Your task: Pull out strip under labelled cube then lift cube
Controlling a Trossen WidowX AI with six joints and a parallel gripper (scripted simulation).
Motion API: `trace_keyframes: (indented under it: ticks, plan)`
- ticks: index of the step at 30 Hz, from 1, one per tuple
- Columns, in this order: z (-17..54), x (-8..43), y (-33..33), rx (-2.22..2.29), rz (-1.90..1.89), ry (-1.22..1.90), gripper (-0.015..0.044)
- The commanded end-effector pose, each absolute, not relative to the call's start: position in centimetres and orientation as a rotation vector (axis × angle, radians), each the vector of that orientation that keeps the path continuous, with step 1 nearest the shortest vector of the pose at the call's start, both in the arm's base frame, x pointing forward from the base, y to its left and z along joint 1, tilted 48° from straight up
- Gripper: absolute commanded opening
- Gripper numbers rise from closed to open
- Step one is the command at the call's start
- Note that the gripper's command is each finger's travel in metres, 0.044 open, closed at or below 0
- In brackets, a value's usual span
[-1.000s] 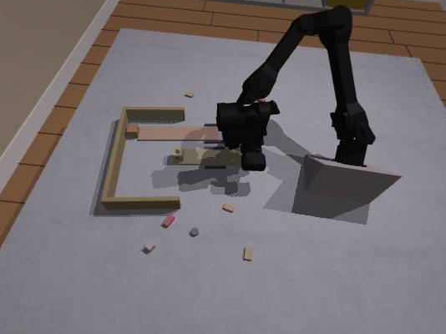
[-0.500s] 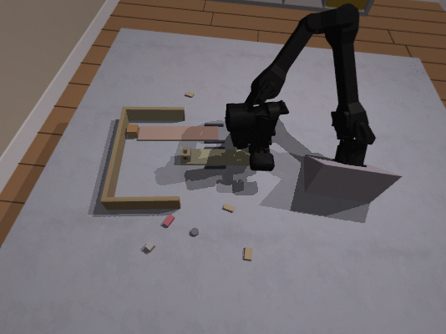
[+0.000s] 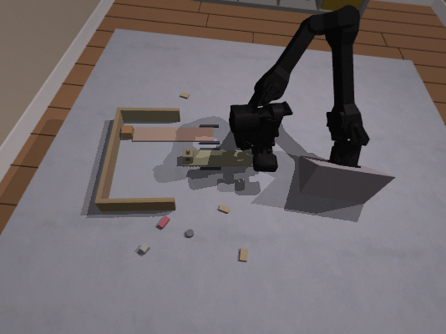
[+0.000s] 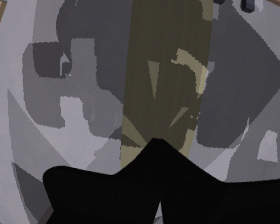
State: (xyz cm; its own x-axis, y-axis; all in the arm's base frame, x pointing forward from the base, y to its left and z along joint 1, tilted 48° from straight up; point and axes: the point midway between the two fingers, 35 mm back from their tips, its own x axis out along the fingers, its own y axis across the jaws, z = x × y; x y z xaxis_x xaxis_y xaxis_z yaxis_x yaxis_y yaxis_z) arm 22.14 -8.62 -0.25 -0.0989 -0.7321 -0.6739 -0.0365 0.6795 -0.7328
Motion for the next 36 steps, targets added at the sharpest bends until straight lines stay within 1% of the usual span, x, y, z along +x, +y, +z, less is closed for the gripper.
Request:
trace_keyframes:
  ticks: [1, 10, 21, 22, 26, 30, 36]
  plan:
    - [-0.5, 20.8, -8.8, -0.646, -0.663, 1.603, 0.0000]
    - [-0.3, 19.6, -8.8, -0.646, -0.663, 1.604, 0.0000]
    - [-0.3, 19.6, -8.8, -0.646, -0.663, 1.604, 0.0000]
    - [0.0, 20.4, -8.4, -0.647, -0.659, 1.583, 0.0000]
    - [2.5, 21.0, -5.7, -0.644, -0.660, 1.603, 0.0000]
    - [2.7, 21.0, -5.5, -0.644, -0.661, 1.604, 0.0000]
    - [2.3, 23.7, -5.8, -0.634, -0.672, 1.597, 0.0157]
